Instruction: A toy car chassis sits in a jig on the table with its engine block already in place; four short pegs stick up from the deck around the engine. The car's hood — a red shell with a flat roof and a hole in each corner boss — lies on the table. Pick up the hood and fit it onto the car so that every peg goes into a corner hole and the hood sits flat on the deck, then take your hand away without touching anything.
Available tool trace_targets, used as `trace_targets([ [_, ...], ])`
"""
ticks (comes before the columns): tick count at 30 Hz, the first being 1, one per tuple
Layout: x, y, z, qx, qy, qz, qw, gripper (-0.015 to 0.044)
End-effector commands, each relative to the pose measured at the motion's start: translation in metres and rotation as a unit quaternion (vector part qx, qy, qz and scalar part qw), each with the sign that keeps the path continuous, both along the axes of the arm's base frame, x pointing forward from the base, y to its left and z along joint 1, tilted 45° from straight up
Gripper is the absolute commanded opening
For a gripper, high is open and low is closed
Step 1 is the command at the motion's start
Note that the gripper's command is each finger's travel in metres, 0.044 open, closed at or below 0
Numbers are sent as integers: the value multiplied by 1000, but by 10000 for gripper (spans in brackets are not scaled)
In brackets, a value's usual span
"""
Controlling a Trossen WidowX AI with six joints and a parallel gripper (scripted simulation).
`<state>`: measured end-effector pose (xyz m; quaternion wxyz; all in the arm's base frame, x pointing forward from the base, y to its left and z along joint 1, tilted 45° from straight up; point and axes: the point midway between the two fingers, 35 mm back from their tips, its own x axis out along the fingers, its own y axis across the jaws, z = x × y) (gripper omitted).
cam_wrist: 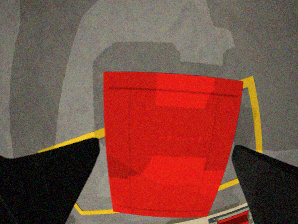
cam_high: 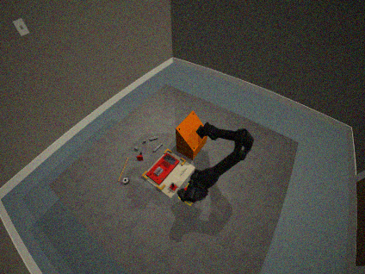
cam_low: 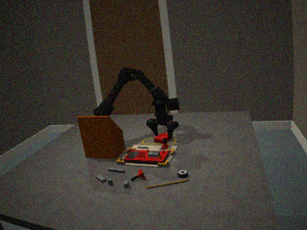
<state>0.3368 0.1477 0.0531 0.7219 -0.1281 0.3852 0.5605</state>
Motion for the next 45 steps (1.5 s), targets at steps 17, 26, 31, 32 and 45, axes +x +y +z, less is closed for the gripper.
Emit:
trace_targets([
  [17,0,2,-2,0,0,0,1000,282],
  [26,-1,-6,6,0,0,0,1000,65],
  [31,-2,-19,19,0,0,0,1000,0],
  [32,-2,-22,22,-1,0,0,1000,0],
  [45,-6,-59,58,-2,1,0,1000,0],
])
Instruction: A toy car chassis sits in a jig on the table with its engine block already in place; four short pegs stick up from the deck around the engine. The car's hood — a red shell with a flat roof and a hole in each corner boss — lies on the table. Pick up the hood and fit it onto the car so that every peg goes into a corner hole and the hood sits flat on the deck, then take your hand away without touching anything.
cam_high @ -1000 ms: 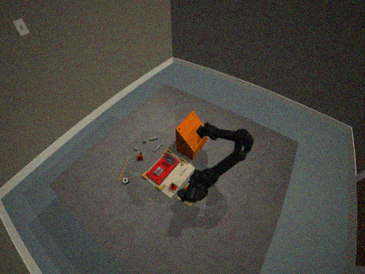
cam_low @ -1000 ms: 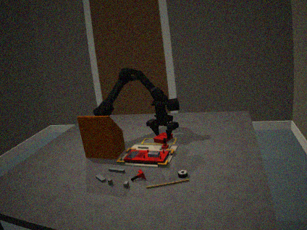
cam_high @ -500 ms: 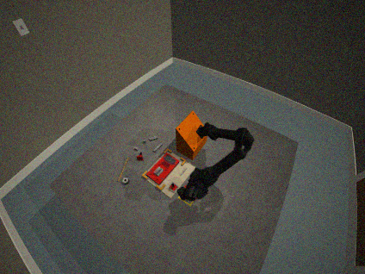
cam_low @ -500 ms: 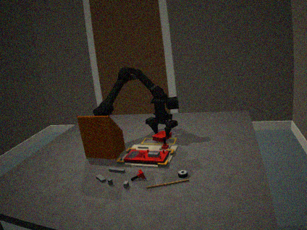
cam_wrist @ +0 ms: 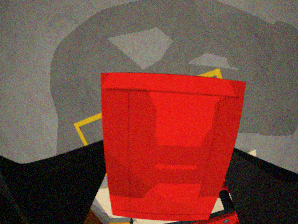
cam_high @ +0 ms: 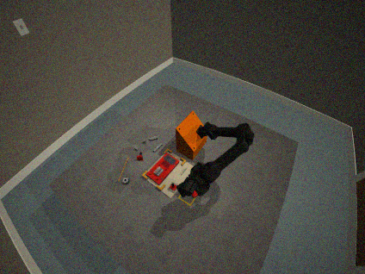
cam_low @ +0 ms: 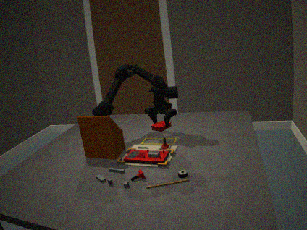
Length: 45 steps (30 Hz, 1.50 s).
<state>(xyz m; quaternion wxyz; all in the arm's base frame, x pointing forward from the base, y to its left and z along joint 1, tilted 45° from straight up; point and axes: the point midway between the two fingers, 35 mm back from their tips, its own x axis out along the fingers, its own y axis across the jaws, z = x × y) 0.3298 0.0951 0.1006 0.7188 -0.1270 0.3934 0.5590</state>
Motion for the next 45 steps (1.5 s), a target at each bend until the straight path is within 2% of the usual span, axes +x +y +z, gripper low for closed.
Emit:
trace_targets([
  [1,1,-9,13,3,-7,0,1000,0],
  [10,1,-17,12,-1,5,-8,1000,0],
  [23,21,-79,-43,1,144,-158,977,0],
  [34,22,-132,-90,12,256,-276,926,0],
  [45,10,-179,-138,30,360,-379,852,0],
])
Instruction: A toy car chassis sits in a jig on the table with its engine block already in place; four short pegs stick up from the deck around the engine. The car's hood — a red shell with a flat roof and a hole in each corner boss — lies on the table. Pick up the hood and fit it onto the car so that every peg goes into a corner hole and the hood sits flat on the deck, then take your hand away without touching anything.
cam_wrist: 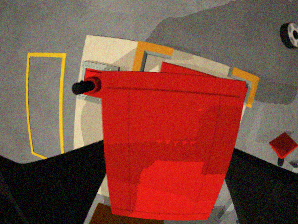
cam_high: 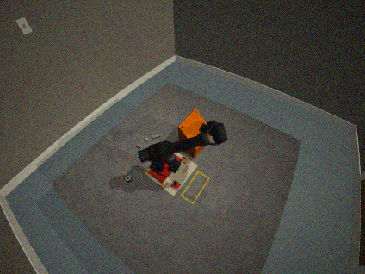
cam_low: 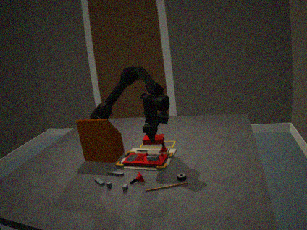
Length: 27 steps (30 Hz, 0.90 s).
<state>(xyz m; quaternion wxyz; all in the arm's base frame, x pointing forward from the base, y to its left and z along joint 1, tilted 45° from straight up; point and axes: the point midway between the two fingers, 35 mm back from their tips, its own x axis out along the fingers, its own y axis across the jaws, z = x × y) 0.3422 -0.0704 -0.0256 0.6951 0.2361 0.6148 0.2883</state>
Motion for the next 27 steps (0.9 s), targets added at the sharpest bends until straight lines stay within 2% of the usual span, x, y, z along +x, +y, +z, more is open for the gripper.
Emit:
trace_targets([
  [1,-4,-18,-17,3,37,-42,998,0],
  [9,-9,-26,-28,9,61,-68,996,0],
  [20,-1,8,-60,10,60,-67,996,0],
  [27,-1,8,-61,10,59,-67,996,0],
])
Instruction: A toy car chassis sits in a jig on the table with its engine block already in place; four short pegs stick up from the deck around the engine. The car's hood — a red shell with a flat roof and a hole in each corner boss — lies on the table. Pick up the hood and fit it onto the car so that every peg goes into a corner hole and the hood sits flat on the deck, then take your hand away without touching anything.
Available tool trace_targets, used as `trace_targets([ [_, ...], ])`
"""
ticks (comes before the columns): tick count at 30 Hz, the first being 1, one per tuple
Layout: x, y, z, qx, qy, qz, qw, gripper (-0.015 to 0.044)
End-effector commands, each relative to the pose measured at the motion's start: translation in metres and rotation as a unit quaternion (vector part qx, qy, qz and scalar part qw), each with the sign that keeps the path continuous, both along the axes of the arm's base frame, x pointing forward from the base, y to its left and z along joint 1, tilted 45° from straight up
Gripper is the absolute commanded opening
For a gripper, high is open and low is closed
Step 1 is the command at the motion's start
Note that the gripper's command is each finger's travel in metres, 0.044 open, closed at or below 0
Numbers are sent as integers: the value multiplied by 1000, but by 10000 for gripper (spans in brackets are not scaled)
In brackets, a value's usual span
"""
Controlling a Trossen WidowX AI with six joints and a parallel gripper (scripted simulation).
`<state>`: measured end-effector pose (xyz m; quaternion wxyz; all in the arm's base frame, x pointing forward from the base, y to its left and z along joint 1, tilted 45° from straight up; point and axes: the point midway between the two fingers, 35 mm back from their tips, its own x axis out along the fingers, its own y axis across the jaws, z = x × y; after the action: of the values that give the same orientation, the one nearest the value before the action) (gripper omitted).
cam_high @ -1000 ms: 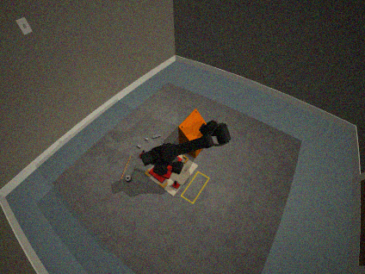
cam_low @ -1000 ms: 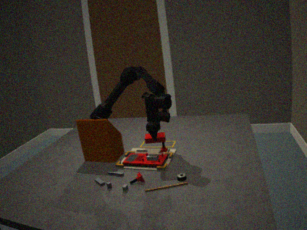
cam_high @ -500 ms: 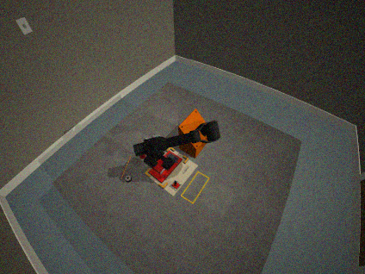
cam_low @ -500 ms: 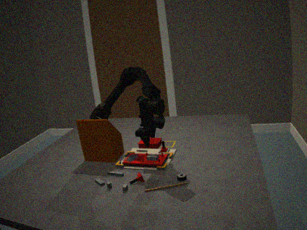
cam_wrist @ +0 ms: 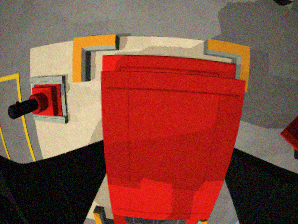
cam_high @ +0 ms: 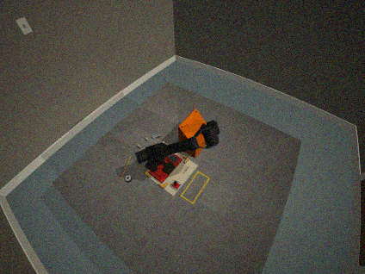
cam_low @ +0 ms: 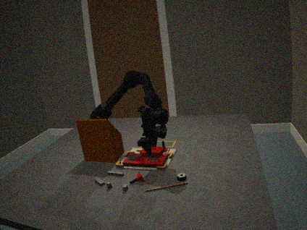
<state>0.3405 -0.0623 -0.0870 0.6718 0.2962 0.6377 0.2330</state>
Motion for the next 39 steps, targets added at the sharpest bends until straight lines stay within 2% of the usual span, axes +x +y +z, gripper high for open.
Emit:
trace_targets([
  [1,0,0,0,3,-1,-4,1000,0],
  [39,0,4,-5,4,1,-5,1000,0],
])
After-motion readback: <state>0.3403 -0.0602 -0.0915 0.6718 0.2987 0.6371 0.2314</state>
